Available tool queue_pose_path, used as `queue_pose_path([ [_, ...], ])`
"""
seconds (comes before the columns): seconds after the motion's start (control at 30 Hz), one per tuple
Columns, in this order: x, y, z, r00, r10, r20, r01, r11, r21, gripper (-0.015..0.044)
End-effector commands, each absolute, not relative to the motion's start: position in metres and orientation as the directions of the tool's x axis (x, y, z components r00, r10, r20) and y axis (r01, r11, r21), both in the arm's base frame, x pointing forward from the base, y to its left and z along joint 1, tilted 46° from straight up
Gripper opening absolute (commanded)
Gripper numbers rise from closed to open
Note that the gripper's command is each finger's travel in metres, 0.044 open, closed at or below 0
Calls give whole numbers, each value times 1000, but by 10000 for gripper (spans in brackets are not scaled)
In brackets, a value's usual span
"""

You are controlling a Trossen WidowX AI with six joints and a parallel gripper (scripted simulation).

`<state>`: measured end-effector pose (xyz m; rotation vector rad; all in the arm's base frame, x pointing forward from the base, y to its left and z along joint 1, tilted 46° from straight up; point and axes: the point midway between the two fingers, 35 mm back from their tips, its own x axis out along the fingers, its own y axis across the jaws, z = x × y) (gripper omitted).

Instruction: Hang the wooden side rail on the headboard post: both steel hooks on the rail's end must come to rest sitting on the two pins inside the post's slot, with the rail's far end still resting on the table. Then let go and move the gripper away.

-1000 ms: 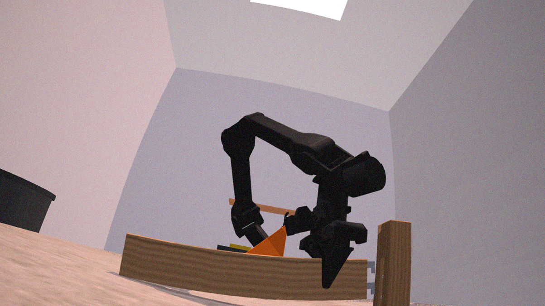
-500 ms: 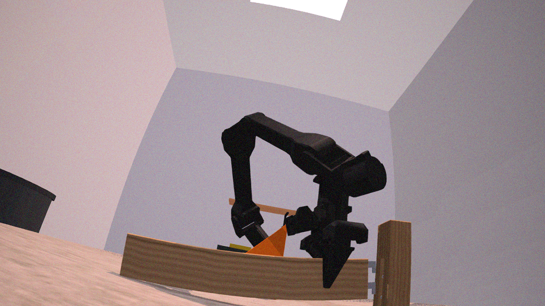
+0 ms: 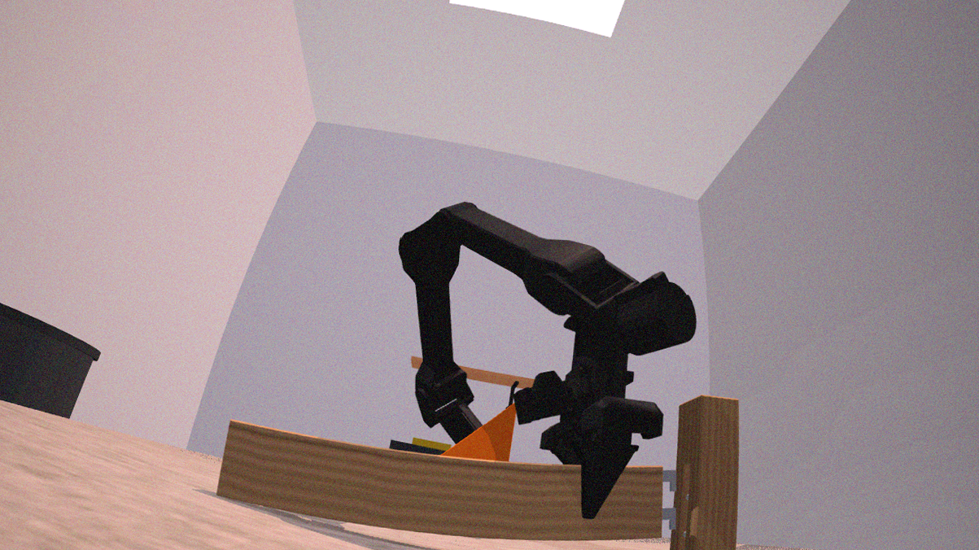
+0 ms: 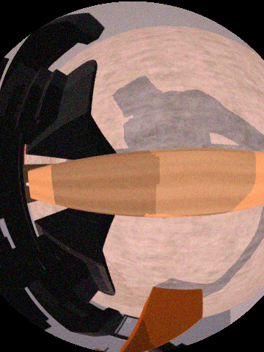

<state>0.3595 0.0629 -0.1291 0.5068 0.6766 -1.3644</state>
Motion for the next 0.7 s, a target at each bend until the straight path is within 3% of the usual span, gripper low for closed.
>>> queue_pose_path([
  [0.0, 359, 69, -129, 78, -708, -702, 986, 161, -52, 0],
  [0.67, 359, 71, -130, 78, -708, -702, 986, 161, -52, 0],
])
